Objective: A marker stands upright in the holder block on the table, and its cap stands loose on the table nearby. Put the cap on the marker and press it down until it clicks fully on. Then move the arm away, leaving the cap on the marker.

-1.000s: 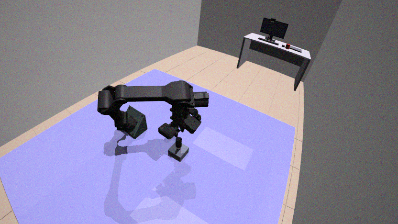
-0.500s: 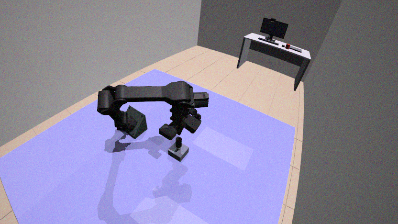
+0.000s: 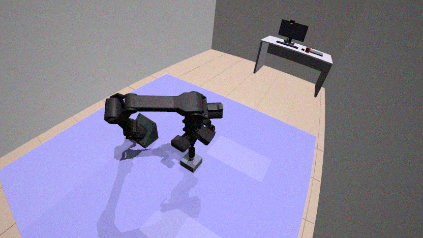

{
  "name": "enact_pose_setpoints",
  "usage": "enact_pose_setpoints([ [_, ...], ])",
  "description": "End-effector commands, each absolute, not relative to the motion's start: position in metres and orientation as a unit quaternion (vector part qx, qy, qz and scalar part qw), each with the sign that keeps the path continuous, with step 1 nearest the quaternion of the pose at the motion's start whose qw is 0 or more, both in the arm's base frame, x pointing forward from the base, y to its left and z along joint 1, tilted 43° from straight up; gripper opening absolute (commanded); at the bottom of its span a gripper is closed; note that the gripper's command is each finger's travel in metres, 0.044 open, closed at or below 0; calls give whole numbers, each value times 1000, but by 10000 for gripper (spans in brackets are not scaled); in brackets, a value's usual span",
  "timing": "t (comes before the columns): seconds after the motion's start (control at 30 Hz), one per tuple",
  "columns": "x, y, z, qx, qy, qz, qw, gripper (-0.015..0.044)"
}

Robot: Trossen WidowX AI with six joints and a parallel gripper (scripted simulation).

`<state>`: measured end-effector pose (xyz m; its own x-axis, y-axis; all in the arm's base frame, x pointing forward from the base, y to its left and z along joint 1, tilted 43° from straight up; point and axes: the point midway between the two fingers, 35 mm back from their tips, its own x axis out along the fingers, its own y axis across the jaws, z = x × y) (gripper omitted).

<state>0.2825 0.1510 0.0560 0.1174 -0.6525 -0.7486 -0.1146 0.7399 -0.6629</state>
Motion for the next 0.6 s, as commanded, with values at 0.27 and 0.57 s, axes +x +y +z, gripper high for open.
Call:
enact_pose_setpoints([
  [0.27, 284, 137, 42, -306, 635, -198, 681, 0],
  [0.57, 285, 133, 35, -306, 635, -198, 681, 0],
])
